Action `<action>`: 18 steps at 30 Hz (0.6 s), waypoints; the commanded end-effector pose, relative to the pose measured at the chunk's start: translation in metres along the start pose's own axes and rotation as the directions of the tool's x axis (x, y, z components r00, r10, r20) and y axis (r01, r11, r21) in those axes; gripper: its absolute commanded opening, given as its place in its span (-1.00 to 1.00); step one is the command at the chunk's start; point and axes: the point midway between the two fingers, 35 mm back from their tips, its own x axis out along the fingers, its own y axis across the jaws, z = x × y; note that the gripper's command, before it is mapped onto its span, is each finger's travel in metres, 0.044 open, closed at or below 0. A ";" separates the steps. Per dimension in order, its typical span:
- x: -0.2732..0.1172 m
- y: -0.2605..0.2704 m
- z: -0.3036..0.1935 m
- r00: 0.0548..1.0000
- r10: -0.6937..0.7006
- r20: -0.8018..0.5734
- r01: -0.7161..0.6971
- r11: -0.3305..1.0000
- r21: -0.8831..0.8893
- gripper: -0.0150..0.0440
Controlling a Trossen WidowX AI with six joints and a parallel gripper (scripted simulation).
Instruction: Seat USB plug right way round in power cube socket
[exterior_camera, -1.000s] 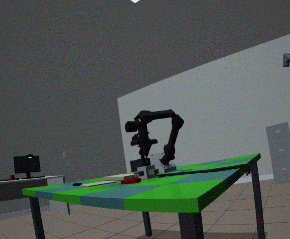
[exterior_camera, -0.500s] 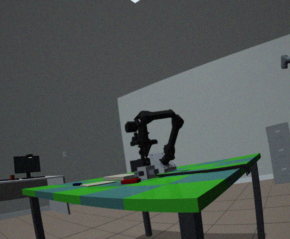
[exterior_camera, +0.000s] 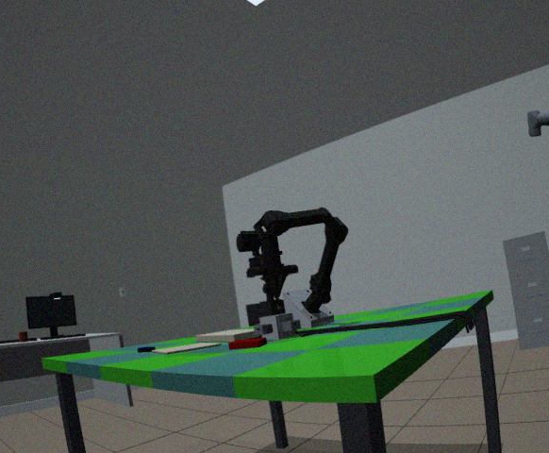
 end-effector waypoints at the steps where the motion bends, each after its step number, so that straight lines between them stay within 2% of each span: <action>1: 0.002 -0.001 0.001 1.000 -0.003 -0.002 0.003 1.000 0.008 -0.49; 18: 0.004 -0.002 0.002 1.000 -0.002 -0.002 0.003 1.000 0.017 -0.49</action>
